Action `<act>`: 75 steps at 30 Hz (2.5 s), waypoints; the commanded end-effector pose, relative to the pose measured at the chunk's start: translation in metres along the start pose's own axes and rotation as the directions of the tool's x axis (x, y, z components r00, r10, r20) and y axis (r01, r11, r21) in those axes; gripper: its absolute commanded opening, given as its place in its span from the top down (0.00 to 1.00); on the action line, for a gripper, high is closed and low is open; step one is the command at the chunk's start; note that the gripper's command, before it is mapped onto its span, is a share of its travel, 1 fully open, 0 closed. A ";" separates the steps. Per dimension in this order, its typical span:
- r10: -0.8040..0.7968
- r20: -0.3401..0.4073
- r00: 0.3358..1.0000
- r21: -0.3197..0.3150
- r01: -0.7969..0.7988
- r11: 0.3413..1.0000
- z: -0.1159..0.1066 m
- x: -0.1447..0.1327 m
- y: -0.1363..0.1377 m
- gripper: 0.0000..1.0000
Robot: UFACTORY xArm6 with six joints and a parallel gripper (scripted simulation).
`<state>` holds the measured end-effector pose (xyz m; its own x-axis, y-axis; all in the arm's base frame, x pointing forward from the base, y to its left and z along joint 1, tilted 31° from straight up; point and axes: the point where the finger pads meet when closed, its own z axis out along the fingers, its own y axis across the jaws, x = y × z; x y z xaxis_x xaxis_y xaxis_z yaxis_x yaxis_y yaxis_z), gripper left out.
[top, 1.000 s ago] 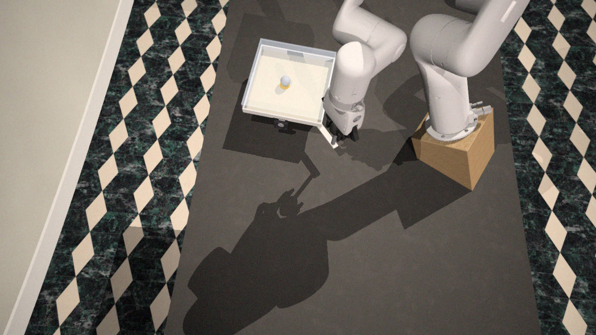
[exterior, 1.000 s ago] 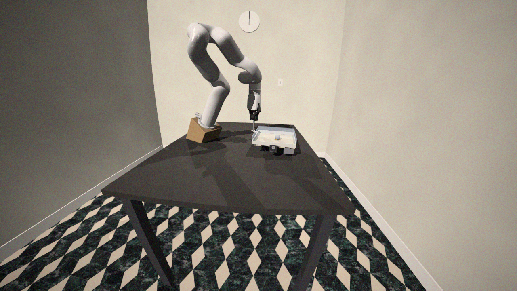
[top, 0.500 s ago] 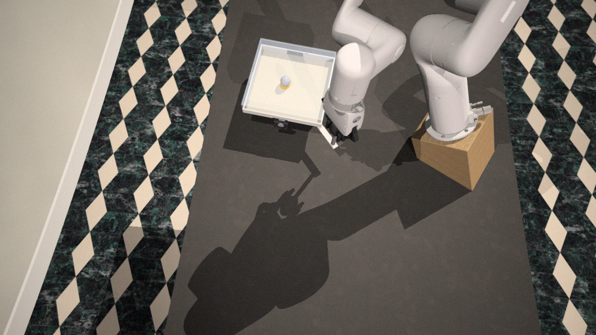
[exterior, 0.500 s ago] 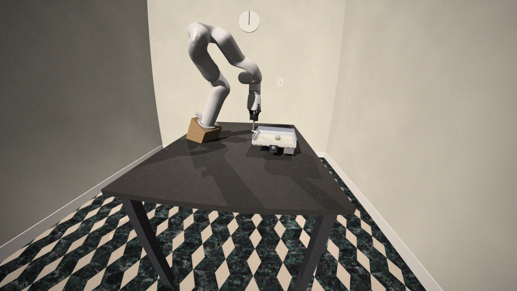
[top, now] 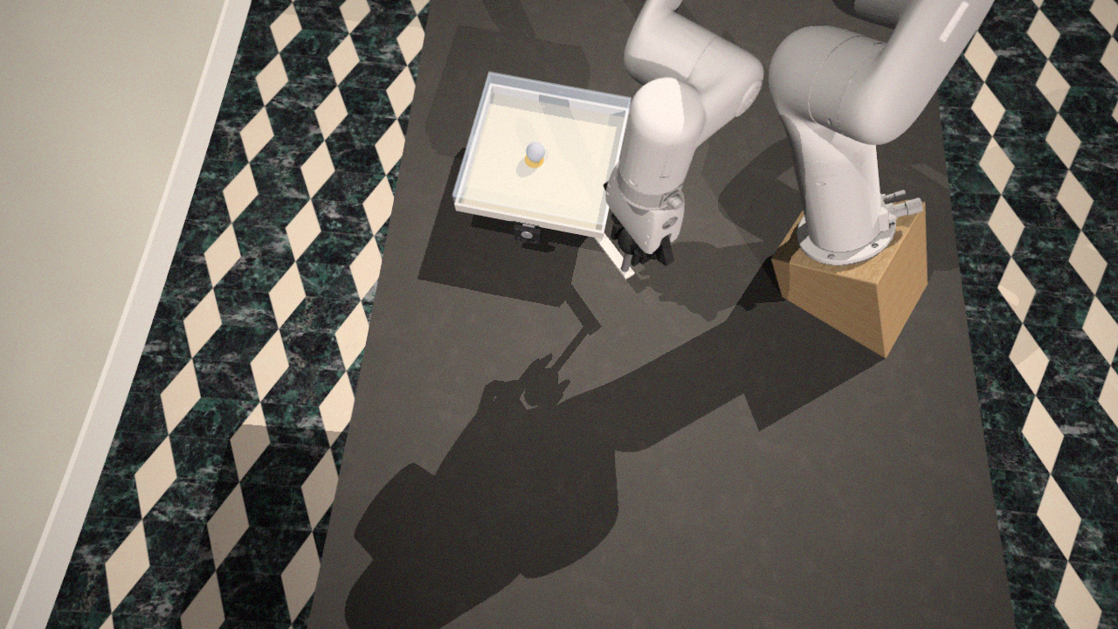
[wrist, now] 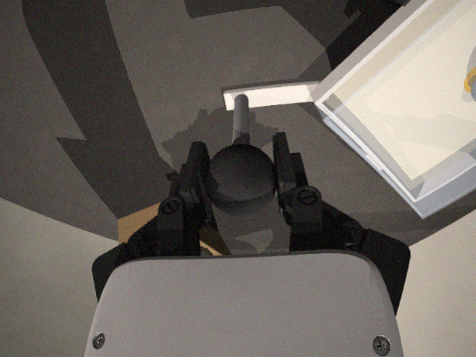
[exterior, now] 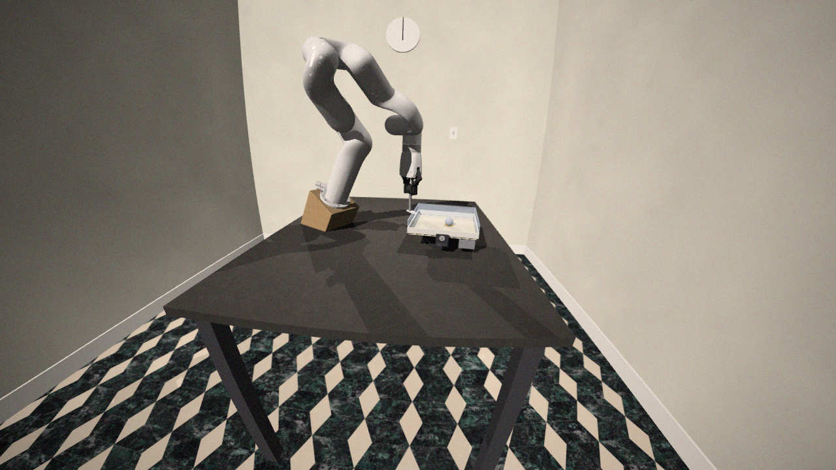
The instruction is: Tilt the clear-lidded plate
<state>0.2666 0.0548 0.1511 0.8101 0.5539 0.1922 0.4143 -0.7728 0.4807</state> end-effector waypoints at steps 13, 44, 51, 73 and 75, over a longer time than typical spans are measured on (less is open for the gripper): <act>0.001 -0.001 1.000 0.000 -0.001 1.000 0.001 0.002 0.000 1.00; 0.001 -0.001 1.000 0.000 -0.001 1.000 0.000 0.001 0.000 1.00; 0.001 -0.001 1.000 0.000 -0.001 1.000 0.000 0.001 0.000 1.00; 0.001 -0.001 1.000 0.000 -0.001 1.000 0.000 0.001 0.000 0.39; 0.001 -0.001 1.000 0.000 -0.001 1.000 0.000 0.001 0.000 0.39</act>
<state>0.2666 0.0546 0.1507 0.8108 0.5536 0.1901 0.4145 -0.7724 0.4813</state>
